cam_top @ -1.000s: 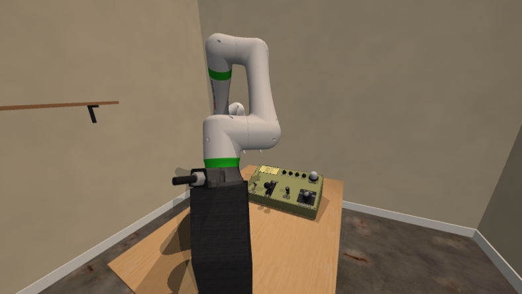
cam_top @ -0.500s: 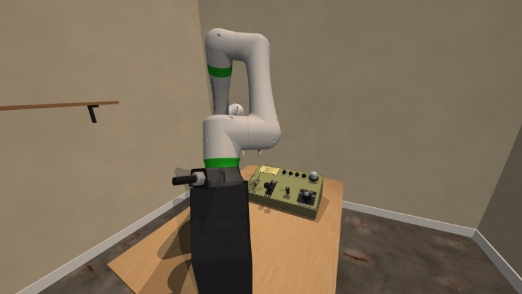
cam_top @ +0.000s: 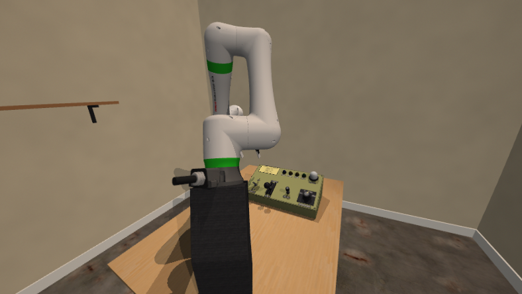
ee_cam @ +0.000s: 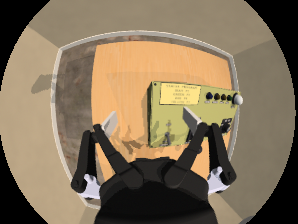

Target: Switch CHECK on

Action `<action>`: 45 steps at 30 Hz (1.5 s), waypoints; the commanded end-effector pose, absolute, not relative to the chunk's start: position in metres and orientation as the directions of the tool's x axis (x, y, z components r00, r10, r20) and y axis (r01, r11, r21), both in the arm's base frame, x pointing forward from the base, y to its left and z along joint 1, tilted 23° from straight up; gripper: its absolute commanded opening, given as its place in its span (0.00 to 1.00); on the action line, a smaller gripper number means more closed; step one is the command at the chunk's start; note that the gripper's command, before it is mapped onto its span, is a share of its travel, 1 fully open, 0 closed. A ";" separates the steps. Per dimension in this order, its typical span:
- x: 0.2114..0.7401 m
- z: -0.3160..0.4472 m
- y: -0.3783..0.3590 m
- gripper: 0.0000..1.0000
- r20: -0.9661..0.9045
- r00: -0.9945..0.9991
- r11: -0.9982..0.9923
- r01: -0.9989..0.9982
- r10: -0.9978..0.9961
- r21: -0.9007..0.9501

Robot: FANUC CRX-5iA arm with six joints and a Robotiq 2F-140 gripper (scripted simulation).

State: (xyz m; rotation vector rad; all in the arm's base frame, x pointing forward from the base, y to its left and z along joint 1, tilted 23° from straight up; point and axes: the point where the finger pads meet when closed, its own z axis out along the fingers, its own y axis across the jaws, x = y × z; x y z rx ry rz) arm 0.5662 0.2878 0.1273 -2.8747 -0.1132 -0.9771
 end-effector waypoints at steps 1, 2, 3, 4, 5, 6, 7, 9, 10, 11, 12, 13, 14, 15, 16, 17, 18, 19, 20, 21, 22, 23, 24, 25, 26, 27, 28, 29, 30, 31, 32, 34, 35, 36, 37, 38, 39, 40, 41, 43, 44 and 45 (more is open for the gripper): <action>0.562 0.125 0.286 1.00 0.615 0.788 -0.992 0.103 0.034 -0.078; 0.562 0.125 0.286 1.00 0.615 0.788 -0.992 0.103 0.034 -0.078; 0.562 0.125 0.286 1.00 0.615 0.788 -0.992 0.103 0.034 -0.078; 0.562 0.125 0.286 1.00 0.615 0.788 -0.992 0.103 0.034 -0.078; 0.562 0.125 0.286 1.00 0.615 0.788 -0.992 0.103 0.034 -0.078; 0.562 0.125 0.286 1.00 0.615 0.788 -0.992 0.103 0.034 -0.078; 0.551 0.117 0.280 1.00 0.619 0.785 -0.991 0.103 0.027 -0.087; 0.541 0.111 0.274 1.00 0.623 0.782 -0.990 0.103 0.021 -0.096; 0.541 0.111 0.274 1.00 0.623 0.782 -0.990 0.103 0.021 -0.096; 0.541 0.111 0.274 1.00 0.623 0.782 -0.990 0.103 0.021 -0.096; 0.541 0.111 0.274 1.00 0.623 0.782 -0.990 0.103 0.021 -0.096; 0.541 0.111 0.274 1.00 0.623 0.782 -0.990 0.103 0.021 -0.096; 0.541 0.111 0.274 1.00 0.623 0.782 -0.990 0.103 0.021 -0.096; 0.541 0.111 0.274 1.00 0.623 0.782 -0.990 0.103 0.021 -0.096; 0.541 0.111 0.274 1.00 0.623 0.782 -0.990 0.103 0.021 -0.096; 0.541 0.111 0.274 1.00 0.623 0.782 -0.990 0.103 0.021 -0.096; 0.541 0.111 0.274 1.00 0.623 0.782 -0.990 0.103 0.021 -0.096; 0.541 0.111 0.274 1.00 0.623 0.782 -0.990 0.103 0.021 -0.096; 0.541 0.111 0.274 1.00 0.623 0.782 -0.990 0.103 0.021 -0.096; 0.541 0.111 0.274 1.00 0.623 0.782 -0.990 0.103 0.021 -0.096; 0.541 0.111 0.274 1.00 0.623 0.782 -0.990 0.103 0.021 -0.096; 0.531 0.104 0.269 1.00 0.626 0.780 -0.989 0.103 0.015 -0.105; 0.522 0.098 0.263 1.00 0.629 0.777 -0.988 0.103 0.009 -0.113; 0.522 0.098 0.263 1.00 0.629 0.777 -0.988 0.103 0.009 -0.113; 0.522 0.098 0.263 1.00 0.629 0.777 -0.988 0.103 0.009 -0.113; 0.522 0.098 0.263 1.00 0.629 0.777 -0.988 0.103 0.009 -0.113; 0.522 0.098 0.263 1.00 0.629 0.777 -0.988 0.103 0.009 -0.113; 0.522 0.098 0.263 1.00 0.629 0.777 -0.988 0.103 0.009 -0.113; 0.522 0.098 0.263 1.00 0.629 0.777 -0.988 0.103 0.009 -0.113; 0.522 0.098 0.263 1.00 0.629 0.777 -0.988 0.103 0.009 -0.113; 0.522 0.098 0.263 1.00 0.629 0.777 -0.988 0.103 0.009 -0.113; 0.522 0.098 0.263 1.00 0.629 0.777 -0.988 0.103 0.009 -0.113; 0.522 0.098 0.263 1.00 0.629 0.777 -0.988 0.103 0.009 -0.113; 0.522 0.098 0.263 1.00 0.629 0.777 -0.988 0.103 0.009 -0.113; 0.522 0.098 0.263 1.00 0.629 0.777 -0.988 0.103 0.009 -0.113; 0.522 0.098 0.263 1.00 0.629 0.777 -0.988 0.103 0.009 -0.113; 0.522 0.098 0.263 1.00 0.629 0.777 -0.988 0.103 0.009 -0.113; 0.513 0.092 0.258 1.00 0.631 0.775 -0.987 0.103 0.004 -0.121; 0.504 0.087 0.252 1.00 0.634 0.774 -0.986 0.103 -0.002 -0.129; 0.504 0.087 0.252 1.00 0.634 0.774 -0.986 0.103 -0.002 -0.129; 0.504 0.087 0.252 1.00 0.634 0.774 -0.986 0.103 -0.002 -0.129; 0.504 0.087 0.252 1.00 0.634 0.774 -0.986 0.103 -0.002 -0.129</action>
